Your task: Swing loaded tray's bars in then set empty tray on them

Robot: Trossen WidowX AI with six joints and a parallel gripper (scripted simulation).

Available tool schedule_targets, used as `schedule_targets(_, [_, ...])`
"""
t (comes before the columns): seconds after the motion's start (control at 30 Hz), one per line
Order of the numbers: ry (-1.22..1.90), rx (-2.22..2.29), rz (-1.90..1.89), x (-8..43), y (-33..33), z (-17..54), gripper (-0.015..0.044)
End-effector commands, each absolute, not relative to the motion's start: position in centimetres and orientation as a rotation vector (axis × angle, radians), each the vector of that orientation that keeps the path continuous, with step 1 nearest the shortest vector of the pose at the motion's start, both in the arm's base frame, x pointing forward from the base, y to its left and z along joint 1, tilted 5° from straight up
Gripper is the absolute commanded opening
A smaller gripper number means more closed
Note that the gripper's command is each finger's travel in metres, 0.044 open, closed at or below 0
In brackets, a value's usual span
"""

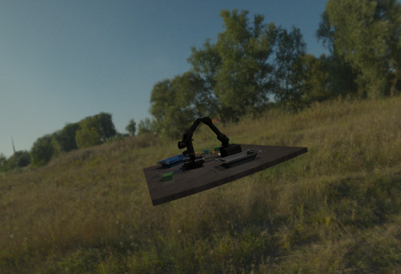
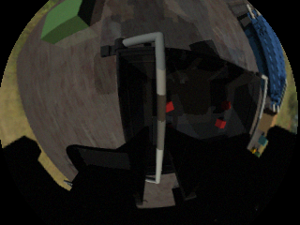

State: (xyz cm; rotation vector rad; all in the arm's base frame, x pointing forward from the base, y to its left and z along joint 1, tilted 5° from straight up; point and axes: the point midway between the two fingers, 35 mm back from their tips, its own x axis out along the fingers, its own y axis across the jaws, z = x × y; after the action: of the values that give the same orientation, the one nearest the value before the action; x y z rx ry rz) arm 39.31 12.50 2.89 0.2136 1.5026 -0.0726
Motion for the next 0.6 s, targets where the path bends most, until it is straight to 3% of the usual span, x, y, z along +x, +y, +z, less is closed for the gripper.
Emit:
schedule_targets(0.0, [1.502,0.212,-0.059,39.2,12.4,2.9,0.0084])
schedule_targets(0.27, [1.501,0.212,-0.059,39.1,12.4,6.9,0.0084])
schedule_targets(0.57, [1.496,0.213,-0.064,39.3,12.3,6.4,0.0084])
